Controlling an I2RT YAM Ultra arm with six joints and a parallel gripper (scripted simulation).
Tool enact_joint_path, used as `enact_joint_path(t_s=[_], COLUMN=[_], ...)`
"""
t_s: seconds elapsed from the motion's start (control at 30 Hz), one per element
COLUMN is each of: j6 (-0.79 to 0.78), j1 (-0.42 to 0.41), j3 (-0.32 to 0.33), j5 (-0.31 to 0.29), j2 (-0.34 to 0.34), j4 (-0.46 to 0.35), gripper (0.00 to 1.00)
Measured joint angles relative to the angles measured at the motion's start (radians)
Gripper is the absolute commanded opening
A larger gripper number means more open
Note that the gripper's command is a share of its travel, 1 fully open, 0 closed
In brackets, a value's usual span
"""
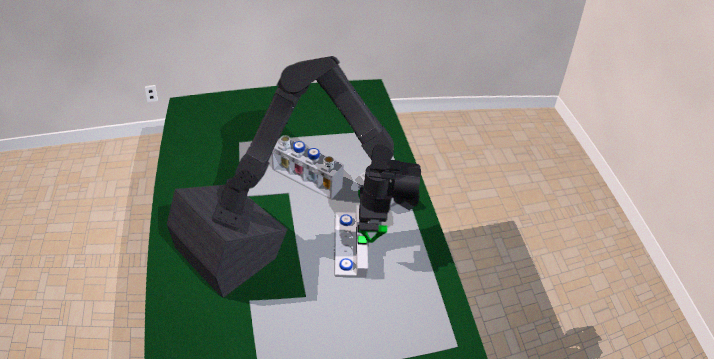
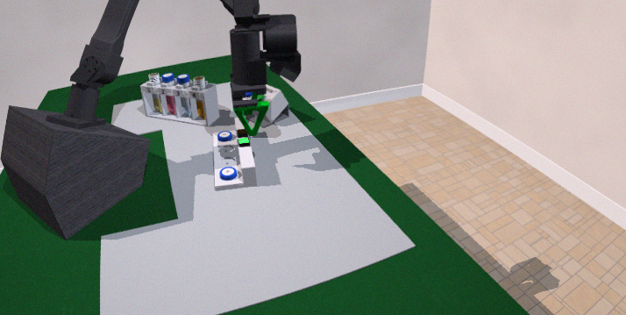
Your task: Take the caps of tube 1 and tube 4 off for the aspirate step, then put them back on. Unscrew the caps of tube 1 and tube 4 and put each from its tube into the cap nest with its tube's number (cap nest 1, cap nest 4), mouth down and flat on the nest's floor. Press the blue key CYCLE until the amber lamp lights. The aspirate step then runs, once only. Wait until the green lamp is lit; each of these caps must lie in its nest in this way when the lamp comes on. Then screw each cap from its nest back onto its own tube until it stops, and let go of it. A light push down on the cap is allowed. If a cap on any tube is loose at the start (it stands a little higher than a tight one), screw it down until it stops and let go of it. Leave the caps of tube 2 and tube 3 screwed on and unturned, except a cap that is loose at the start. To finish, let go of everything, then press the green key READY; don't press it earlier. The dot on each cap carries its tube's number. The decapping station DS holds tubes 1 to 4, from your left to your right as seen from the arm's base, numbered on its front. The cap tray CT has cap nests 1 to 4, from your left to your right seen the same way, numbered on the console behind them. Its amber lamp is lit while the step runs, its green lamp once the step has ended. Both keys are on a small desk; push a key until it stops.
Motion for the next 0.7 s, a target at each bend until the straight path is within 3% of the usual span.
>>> enact_joint_path(t_s=[0.3, 0.33, 0.43, 0.7], j6=[0.0, 0.0, 0.008, 0.046], j1=[0.0, 0.0, 0.009, 0.054], j3=[0.0, 0.0, -0.023, -0.062], j5=[0.0, 0.0, 0.005, 0.016], j2=[0.0, 0.0, -0.029, -0.212], j4=[0.0, 0.0, -0.007, -0.092], gripper=[1.0, 0.47, 0.47, 0.47])
